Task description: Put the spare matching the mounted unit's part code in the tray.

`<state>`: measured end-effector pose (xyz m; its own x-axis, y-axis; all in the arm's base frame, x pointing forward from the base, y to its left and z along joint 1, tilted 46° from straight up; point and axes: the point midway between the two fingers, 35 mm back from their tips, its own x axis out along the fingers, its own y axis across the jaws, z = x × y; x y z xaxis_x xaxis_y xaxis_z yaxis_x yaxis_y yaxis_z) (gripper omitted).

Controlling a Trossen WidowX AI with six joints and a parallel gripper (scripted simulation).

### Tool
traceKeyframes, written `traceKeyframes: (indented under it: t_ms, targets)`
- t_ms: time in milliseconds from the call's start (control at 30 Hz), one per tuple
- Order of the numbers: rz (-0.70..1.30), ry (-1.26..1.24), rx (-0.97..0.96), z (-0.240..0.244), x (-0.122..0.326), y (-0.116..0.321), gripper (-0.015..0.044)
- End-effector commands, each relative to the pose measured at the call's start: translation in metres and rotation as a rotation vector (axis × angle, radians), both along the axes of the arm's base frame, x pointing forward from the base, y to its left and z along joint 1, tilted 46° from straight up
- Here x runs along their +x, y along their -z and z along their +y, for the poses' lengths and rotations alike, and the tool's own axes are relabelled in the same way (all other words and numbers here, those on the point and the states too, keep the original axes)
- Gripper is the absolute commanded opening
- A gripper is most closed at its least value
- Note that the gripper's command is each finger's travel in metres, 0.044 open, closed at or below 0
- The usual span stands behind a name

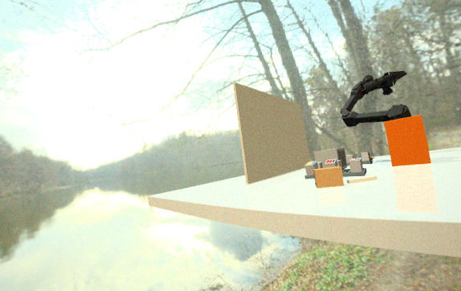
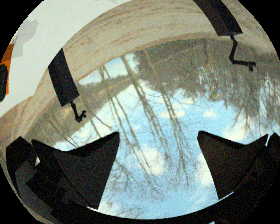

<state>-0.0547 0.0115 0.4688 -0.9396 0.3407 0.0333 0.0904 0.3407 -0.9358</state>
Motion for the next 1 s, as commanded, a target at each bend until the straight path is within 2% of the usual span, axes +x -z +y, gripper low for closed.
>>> traceKeyframes:
  t_ms: [0,233,400,567,767,967]
  targets:
    - [0.0,0.0,0.0,0.0,0.0,0.0,0.0426]
    - [-0.01,0.034,-0.036,0.006,-0.005,0.001,0.044]
    - [-0.051,0.3,-0.301,0.054,-0.035,0.012,0.044]
    - [-0.033,0.601,-0.566,0.113,-0.045,0.03,0.044]
    - [0.066,0.983,-0.854,0.185,-0.027,0.06,0.044]
    - [0.213,1.36,-1.091,0.244,0.021,0.097,0.044]
